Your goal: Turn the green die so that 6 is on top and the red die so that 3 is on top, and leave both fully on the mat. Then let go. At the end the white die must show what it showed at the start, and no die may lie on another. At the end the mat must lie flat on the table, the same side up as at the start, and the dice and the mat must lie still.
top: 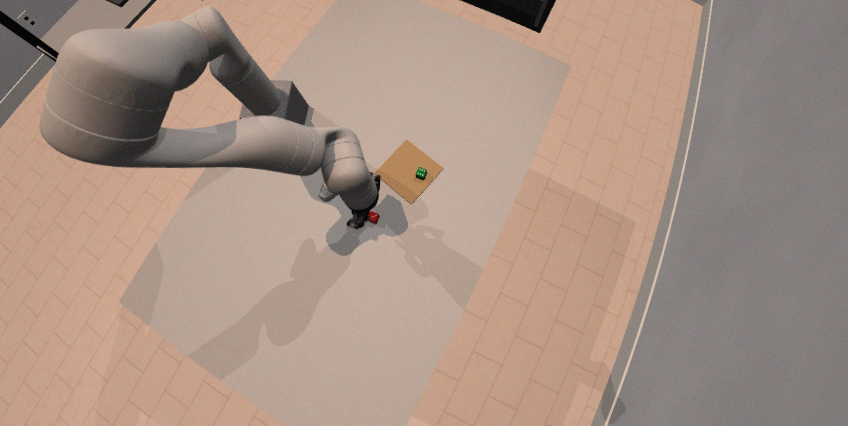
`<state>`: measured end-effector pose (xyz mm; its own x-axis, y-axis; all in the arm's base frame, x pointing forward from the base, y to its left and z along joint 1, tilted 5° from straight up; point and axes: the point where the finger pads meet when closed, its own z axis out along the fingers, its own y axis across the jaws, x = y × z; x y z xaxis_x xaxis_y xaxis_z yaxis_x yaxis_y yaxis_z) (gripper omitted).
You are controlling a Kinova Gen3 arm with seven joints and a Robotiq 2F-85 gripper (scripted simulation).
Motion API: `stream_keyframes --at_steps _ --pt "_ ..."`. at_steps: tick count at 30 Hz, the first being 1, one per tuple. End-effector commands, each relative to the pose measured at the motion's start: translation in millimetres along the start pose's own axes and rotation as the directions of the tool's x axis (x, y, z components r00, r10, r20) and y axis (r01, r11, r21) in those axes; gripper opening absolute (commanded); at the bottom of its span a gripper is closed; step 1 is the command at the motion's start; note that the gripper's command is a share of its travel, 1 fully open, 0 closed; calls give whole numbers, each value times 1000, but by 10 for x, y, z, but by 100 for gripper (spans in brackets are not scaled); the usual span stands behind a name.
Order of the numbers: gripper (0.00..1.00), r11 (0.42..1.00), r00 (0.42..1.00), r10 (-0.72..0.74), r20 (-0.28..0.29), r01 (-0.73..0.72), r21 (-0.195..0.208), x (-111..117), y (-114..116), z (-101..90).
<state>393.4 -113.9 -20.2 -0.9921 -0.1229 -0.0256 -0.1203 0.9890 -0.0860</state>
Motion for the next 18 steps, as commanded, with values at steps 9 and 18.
stream_keyframes --at_steps 9,18 --pt "41 1000 1000 0 1 0 1 -5 -2 5" --pt "41 1000 1000 -1 1 1 0 -6 -4 52"
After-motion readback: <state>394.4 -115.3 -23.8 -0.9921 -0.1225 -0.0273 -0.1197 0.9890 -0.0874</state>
